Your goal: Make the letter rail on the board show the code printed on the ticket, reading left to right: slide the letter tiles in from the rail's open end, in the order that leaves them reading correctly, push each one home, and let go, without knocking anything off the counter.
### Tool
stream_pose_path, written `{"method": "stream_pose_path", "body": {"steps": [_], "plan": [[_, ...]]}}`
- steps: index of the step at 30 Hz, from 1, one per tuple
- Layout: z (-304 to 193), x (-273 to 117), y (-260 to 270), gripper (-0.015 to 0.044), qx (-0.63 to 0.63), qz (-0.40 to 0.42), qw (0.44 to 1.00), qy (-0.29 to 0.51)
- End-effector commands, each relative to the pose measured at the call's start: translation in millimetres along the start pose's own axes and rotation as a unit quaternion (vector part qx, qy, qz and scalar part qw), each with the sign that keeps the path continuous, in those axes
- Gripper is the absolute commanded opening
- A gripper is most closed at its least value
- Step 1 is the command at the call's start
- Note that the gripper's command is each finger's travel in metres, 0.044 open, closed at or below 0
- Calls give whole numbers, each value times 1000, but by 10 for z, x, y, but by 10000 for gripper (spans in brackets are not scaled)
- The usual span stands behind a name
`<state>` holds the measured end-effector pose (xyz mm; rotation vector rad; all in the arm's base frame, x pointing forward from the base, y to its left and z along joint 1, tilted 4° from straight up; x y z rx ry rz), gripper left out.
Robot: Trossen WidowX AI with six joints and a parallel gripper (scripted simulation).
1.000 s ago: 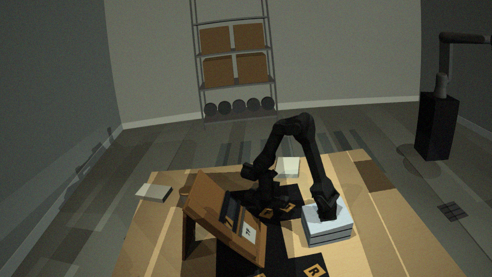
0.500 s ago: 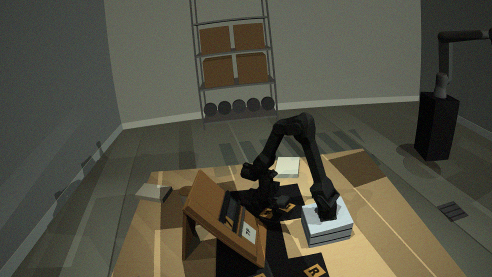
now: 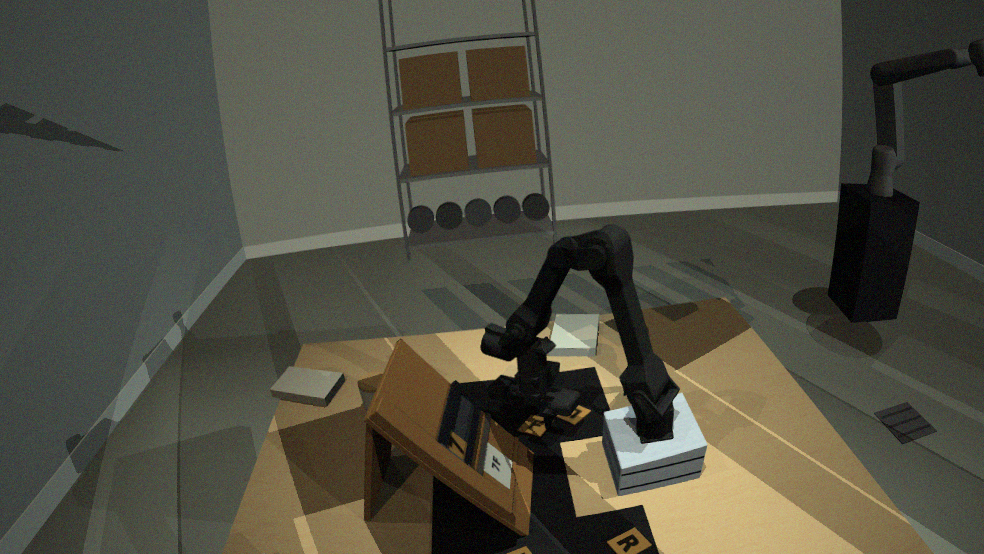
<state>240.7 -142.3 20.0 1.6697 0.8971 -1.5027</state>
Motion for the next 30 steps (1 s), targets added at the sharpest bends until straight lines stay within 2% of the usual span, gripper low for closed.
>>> {"method": "stream_pose_path", "body": {"steps": [1,30], "plan": [[-1,-31,-1,0,2,3,1000,-2],[-24,-123,-26,0,2,3,1000,-2]]}}
Point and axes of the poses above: the point midway between the two fingers, 35 mm back from their tips, its own x axis out along the fingers, its own y axis across the jaws, z = x × y, the point moved 5 cm from there along -x, back along the fingers, and after that the axes turned 5 degrees about x, right-handed, at the moved point
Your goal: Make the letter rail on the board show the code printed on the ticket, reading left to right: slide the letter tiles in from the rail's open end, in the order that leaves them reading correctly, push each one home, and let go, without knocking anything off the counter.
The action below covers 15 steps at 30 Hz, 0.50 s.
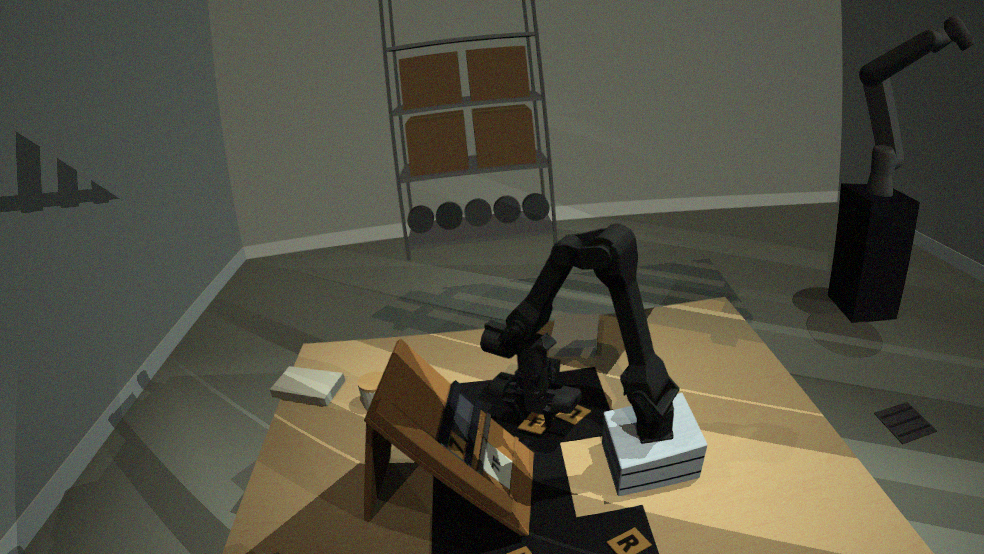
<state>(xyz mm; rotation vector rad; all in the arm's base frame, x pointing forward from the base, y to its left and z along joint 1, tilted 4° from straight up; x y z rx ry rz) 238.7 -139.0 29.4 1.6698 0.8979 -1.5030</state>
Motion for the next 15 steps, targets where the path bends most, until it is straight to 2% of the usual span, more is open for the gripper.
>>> {"method": "stream_pose_path", "body": {"steps": [1,15], "plan": [[1,-31,2,0,2,3,1000,-2],[-5,-75,-13,0,2,3,1000,-2]]}}
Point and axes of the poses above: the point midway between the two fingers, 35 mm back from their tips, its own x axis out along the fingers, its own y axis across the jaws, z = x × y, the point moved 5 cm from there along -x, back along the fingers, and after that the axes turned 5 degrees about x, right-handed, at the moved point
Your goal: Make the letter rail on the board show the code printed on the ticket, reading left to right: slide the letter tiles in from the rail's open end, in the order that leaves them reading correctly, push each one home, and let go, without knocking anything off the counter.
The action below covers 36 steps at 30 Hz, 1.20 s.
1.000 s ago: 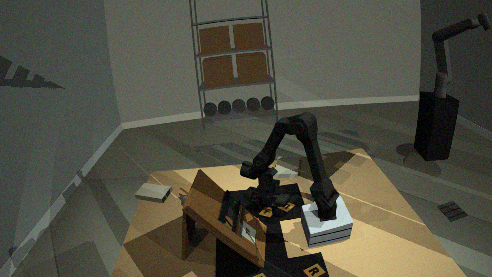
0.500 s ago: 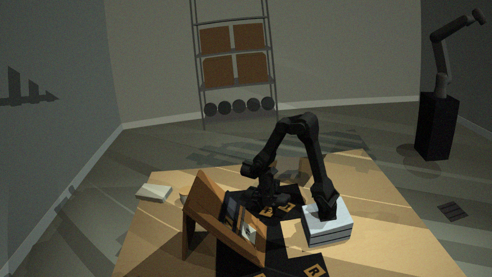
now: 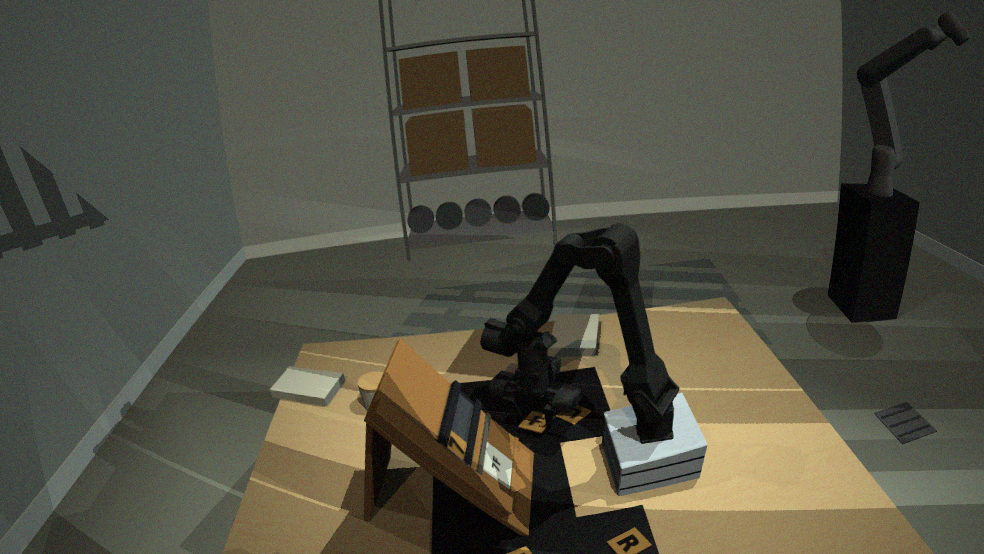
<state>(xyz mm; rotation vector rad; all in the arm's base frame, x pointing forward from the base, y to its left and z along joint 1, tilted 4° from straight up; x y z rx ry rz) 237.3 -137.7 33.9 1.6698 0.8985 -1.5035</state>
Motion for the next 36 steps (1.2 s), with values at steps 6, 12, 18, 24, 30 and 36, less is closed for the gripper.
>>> {"method": "stream_pose_path", "body": {"steps": [6,12,18,24,30,36], "plan": [[0,-49,-2,0,2,3,1000,-2],[-1,-69,-5,0,2,3,1000,-2],[-2,-89,-7,0,2,3,1000,-2],[-3,-110,-8,0,2,3,1000,-2],[-11,-118,30,0,-46,24,999,9],[-21,-179,102,0,-127,65,990,20]]}}
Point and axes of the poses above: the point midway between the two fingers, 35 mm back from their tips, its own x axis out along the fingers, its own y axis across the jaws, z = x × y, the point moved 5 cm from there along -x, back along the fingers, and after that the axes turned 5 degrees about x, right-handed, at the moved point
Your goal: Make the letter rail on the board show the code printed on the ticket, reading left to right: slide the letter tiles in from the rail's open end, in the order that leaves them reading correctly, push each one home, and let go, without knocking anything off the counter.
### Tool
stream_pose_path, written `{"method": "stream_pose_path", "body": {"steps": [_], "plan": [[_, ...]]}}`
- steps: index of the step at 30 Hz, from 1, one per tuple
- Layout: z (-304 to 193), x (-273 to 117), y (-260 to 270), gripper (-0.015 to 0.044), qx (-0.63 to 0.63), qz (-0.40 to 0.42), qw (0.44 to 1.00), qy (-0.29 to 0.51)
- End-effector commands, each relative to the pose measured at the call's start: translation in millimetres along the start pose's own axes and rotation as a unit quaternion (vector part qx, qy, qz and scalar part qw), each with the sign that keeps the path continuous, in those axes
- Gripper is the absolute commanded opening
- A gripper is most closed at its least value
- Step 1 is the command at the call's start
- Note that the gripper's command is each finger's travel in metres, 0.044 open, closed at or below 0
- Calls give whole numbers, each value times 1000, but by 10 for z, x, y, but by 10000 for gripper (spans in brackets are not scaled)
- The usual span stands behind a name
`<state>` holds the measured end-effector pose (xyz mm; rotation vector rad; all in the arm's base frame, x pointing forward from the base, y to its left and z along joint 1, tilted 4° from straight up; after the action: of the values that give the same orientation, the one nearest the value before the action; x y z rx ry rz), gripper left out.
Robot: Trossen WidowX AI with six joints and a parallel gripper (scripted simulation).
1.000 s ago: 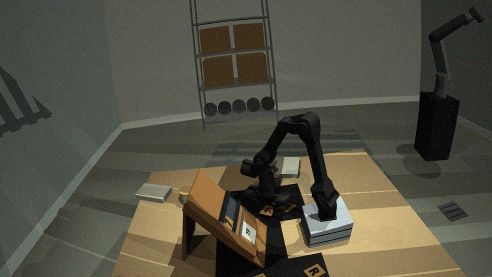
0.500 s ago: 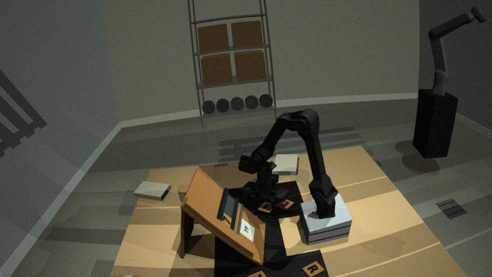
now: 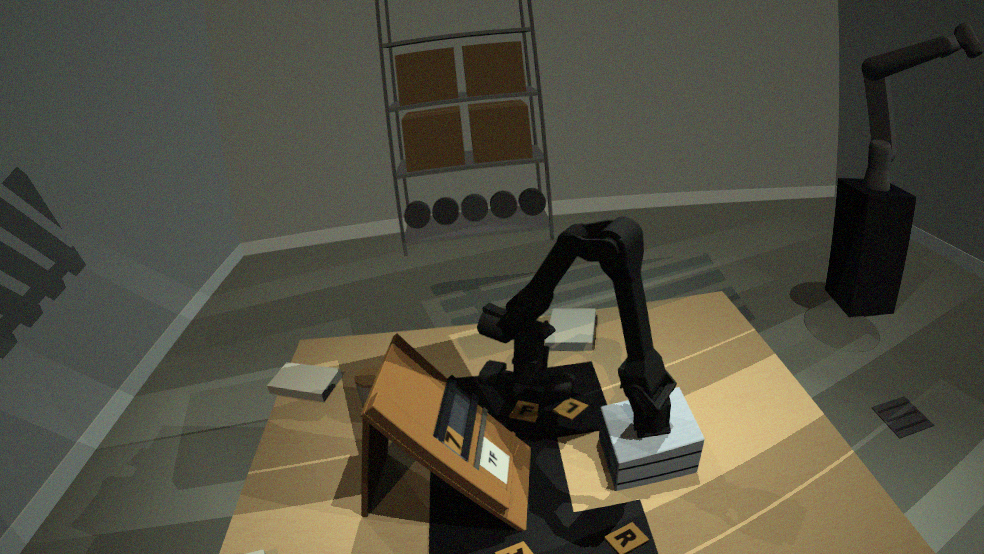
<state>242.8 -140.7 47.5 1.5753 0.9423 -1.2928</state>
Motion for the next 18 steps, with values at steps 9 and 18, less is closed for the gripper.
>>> {"method": "stream_pose_path", "body": {"steps": [9,18], "plan": [[-10,-127,147,0,-153,82,985,12],[-17,-228,250,0,-275,143,951,4]]}}
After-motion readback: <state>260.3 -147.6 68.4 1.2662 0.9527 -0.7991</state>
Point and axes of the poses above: the point midway between the two fingers, 35 mm back from their tips, its own x axis out along the fingers, its own y axis across the jaws, z = x × y, the point moved 5 cm from there along -x, back along the fingers, and after that the axes turned 5 degrees about x, right-handed, at the moved point
